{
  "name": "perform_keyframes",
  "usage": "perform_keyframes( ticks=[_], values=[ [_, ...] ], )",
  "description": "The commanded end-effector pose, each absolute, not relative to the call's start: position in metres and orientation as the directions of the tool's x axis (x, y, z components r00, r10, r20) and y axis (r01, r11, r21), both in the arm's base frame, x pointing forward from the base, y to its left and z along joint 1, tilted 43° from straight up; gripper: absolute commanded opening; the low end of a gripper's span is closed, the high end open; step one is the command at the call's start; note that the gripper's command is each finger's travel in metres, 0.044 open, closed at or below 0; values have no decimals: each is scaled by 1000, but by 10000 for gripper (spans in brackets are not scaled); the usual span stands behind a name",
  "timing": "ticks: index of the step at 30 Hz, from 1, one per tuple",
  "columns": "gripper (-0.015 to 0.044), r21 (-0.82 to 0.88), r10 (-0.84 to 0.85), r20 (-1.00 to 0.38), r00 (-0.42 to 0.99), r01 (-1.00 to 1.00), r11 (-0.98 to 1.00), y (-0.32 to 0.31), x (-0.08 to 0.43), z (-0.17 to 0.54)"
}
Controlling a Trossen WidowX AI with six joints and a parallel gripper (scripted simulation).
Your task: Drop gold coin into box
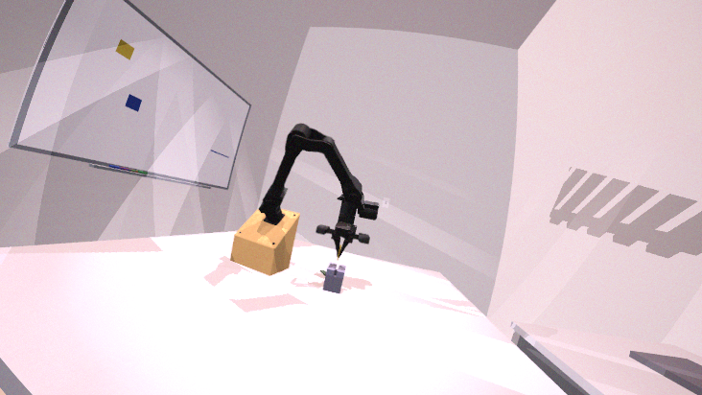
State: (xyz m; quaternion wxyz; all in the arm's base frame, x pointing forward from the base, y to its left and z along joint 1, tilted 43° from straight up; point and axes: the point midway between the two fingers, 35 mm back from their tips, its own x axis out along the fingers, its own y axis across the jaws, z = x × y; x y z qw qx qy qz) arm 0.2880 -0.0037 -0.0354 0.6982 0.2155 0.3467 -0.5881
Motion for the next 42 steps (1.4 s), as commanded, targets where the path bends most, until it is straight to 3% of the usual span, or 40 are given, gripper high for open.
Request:
perform_keyframes(
  ticks=[1, 42],
  values=[
    [0, -106, -677, -733, 69, 971, 213, -12, 294, -27],
    [0, -104, -674, -736, 68, 972, 212, -17, 297, -23]
  ],
)
